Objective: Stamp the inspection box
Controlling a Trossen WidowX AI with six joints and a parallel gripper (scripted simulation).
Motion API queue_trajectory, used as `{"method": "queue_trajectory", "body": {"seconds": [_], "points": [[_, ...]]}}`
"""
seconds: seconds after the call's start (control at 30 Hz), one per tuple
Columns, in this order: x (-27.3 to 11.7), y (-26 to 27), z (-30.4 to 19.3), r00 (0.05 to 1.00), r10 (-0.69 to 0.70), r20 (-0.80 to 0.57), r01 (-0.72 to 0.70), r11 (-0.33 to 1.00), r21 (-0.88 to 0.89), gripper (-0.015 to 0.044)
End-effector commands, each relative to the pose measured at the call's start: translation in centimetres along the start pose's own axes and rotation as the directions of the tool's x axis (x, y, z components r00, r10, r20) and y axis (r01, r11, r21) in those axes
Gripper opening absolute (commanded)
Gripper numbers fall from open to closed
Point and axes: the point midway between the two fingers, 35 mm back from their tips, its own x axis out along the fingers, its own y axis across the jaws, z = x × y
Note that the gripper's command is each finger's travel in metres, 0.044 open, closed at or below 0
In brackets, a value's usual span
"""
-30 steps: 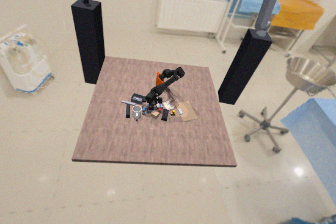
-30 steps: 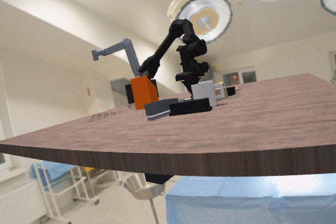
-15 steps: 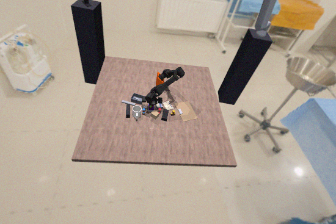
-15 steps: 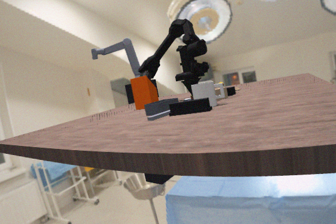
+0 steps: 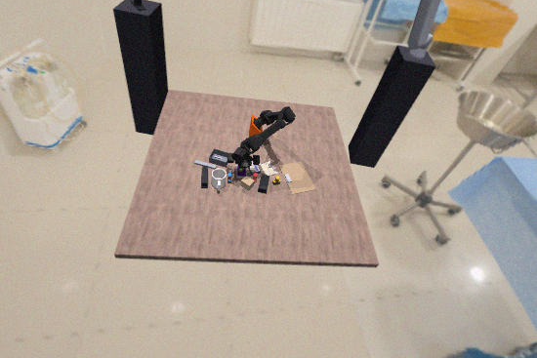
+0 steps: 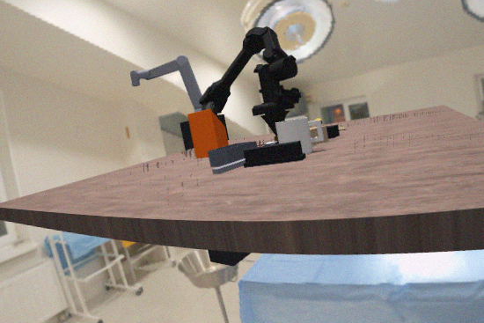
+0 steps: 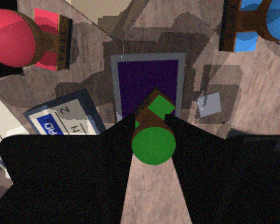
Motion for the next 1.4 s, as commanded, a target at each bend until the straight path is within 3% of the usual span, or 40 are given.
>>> {"method": "queue_trajectory", "body": {"seconds": [0.0,1.37], "points": [[-0.3,-0.1,0.1,1.0,0.0,0.005,0.0,1.0,-0.004,0.0],[-5.3,1.3,0.3,1.0,-0.006,0.005,0.006,0.998,-0.059,0.0]]}}
